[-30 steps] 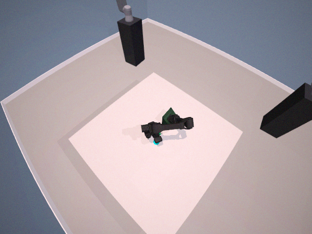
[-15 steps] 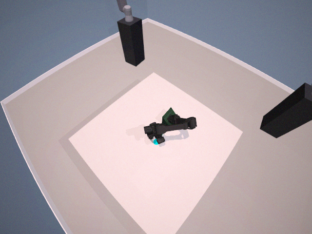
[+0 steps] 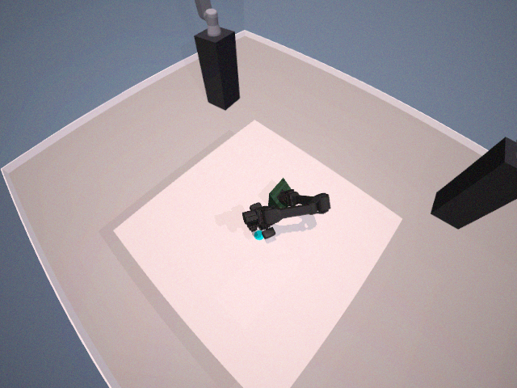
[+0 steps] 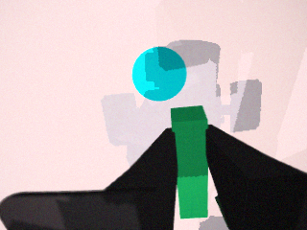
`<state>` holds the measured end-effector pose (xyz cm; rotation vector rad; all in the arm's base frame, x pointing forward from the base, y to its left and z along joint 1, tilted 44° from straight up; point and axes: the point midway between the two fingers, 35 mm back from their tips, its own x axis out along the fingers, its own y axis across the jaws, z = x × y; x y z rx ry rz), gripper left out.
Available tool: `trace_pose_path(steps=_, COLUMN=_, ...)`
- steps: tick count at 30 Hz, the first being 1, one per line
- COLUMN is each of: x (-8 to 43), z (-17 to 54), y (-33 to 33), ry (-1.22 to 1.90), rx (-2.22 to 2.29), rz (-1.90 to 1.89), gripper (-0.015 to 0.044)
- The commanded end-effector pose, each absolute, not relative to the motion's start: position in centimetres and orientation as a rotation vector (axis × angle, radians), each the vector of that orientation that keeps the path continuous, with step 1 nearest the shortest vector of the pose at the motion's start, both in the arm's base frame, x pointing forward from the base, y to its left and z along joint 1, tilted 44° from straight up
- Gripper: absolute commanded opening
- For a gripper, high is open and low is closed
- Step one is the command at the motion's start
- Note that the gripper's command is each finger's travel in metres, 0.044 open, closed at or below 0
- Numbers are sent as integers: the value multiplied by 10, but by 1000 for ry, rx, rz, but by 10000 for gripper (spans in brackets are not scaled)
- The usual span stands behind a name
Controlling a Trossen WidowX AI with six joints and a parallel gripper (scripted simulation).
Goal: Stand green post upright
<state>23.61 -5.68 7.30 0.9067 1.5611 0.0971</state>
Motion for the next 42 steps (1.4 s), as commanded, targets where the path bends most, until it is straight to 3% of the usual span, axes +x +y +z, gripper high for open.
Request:
trace_pose_path(steps=1, x=234, z=73, y=-55, ry=1555, rx=884, rz=75, gripper=22)
trace_pose_path(steps=42, x=221, z=70, y=-46, ry=1433, rx=736, rz=-111, gripper=22)
